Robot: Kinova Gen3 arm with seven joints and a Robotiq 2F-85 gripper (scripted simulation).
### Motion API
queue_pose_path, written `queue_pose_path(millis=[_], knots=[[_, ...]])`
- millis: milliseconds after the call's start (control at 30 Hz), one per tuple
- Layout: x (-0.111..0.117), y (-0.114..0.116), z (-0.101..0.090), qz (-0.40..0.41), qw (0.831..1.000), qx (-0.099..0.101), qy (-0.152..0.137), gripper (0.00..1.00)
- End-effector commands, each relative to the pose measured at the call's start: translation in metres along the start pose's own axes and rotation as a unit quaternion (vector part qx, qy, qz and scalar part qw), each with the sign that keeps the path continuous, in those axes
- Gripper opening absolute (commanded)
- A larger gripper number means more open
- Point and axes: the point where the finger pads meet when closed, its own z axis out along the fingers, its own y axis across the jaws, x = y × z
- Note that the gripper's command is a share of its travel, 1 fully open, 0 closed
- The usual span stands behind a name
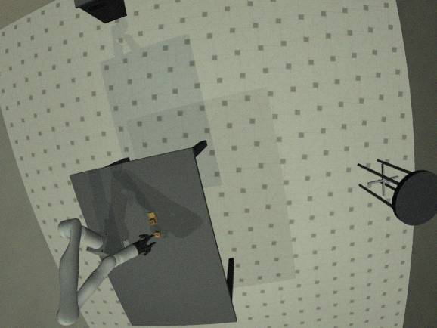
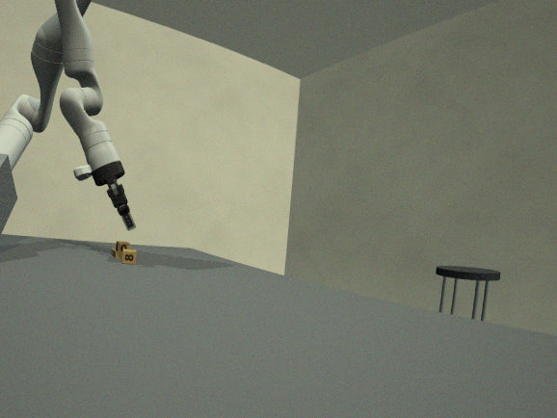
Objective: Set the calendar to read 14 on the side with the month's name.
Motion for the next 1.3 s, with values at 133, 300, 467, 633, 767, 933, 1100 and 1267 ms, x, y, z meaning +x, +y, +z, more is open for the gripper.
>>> queue_pose_path(millis=[133,300,467,633,767,933,1100,1267], knots=[[0.0041,-0.0026,0.0012,0.000,1.000,-0.001,-0.019,0.48],[0.0072,-0.0041,0.0024,-0.001,0.999,-0.001,-0.050,0.48],[0.0075,-0.0036,0.0026,-0.001,0.997,-0.001,-0.072,0.48],[0.0056,-0.0014,0.0017,0.001,0.994,-0.001,-0.105,0.48],[0.0038,0.0001,0.0006,0.002,0.993,-0.001,-0.122,0.48],[0.0030,0.0007,0.0001,0.003,0.992,0.000,-0.128,0.48],[0.0029,0.0007,0.0001,0.003,0.992,0.000,-0.128,0.48],[0.0029,0.0007,0.0001,0.003,0.992,0.000,-0.128,0.48]])
